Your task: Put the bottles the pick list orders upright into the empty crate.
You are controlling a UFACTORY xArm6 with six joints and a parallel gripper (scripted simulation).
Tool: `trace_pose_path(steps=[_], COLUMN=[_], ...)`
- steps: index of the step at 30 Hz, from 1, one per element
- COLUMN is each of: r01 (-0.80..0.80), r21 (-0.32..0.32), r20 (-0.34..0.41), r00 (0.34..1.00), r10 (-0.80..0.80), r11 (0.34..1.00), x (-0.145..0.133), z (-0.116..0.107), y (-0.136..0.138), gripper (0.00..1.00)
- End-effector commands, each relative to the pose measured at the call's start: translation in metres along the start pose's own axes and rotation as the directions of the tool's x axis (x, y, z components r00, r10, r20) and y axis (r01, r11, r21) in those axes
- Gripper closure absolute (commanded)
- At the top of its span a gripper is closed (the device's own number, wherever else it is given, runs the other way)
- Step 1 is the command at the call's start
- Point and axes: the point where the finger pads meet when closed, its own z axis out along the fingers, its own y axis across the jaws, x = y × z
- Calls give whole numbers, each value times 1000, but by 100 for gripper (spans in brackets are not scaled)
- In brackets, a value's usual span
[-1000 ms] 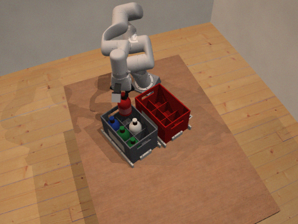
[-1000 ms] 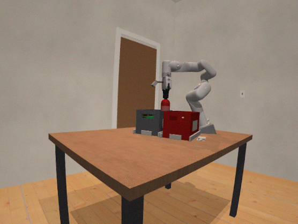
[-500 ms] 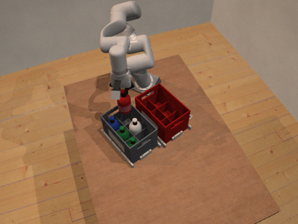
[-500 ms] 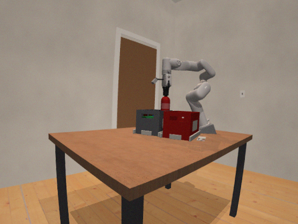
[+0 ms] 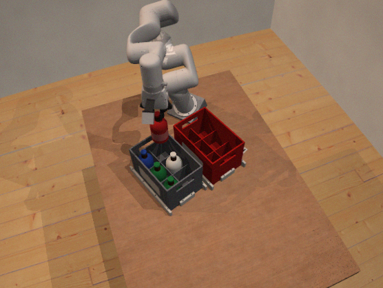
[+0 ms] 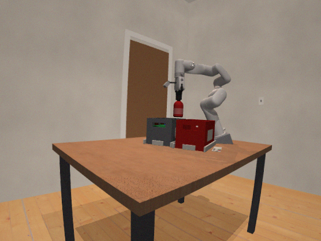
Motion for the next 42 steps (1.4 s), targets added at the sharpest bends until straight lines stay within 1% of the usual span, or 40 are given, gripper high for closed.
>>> trace_pose_path(steps=[1,8,40,42], r01=[-1,-1,-1,-1], r21=[0,0,1,1], r20=[-3,-3,-2,-2], r00=[1000,1000,1000,1000], r10=[1,1,1,1], r11=[1000,1000,1000,1000], x=[1,1,-35,-35], z=[-3,-3,-3,-3], y=[0,0,-48,-48], gripper=[100,100,100,100])
